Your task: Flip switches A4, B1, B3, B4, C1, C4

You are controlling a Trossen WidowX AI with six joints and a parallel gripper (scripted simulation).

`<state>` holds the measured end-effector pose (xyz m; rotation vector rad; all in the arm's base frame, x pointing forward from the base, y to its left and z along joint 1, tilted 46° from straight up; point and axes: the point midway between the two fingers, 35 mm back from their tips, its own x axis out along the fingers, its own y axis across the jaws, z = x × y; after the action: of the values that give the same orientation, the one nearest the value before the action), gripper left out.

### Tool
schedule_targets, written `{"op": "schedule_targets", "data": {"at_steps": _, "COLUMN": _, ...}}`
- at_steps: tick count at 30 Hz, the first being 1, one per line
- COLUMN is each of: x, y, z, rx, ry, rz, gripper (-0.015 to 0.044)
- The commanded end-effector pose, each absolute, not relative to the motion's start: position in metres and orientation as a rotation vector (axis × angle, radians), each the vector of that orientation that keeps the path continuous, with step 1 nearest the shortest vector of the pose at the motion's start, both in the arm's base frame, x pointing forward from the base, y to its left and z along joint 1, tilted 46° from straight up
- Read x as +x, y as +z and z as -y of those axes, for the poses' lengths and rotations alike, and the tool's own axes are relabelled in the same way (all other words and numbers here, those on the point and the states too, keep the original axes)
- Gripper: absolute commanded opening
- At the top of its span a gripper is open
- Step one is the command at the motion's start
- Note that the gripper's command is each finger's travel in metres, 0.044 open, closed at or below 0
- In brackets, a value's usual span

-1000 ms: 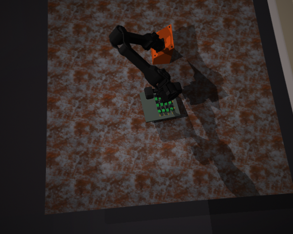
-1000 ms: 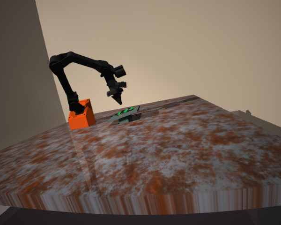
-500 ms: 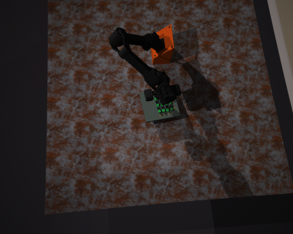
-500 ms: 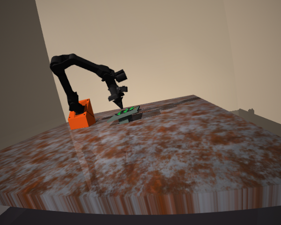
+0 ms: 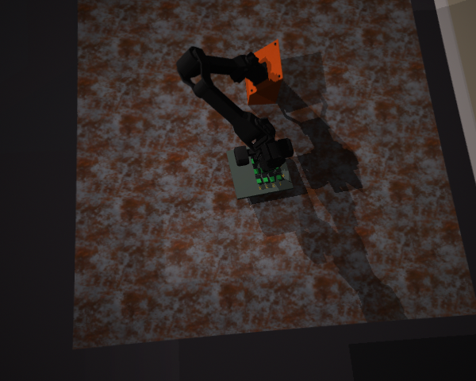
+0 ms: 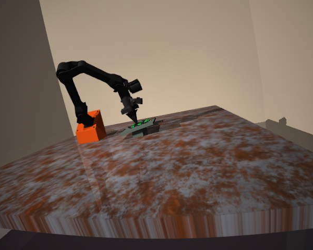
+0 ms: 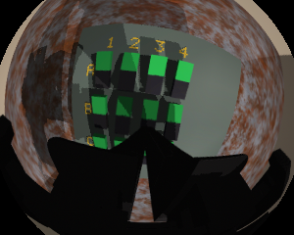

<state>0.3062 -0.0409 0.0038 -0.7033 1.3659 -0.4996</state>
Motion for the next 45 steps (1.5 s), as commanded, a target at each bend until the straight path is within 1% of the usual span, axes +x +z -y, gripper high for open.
{"op": "schedule_targets", "data": {"at_steps": 1, "x": 0.3059, "y": 0.0038, "z": 0.0417, "rx": -0.711, "ry": -0.501, "rz": -1.366, "gripper": 0.0}}
{"op": "schedule_targets", "data": {"at_steps": 45, "x": 0.3065, "y": 0.0006, "z": 0.045, "rx": -0.711, "ry": -0.501, "rz": -1.366, "gripper": 0.0}}
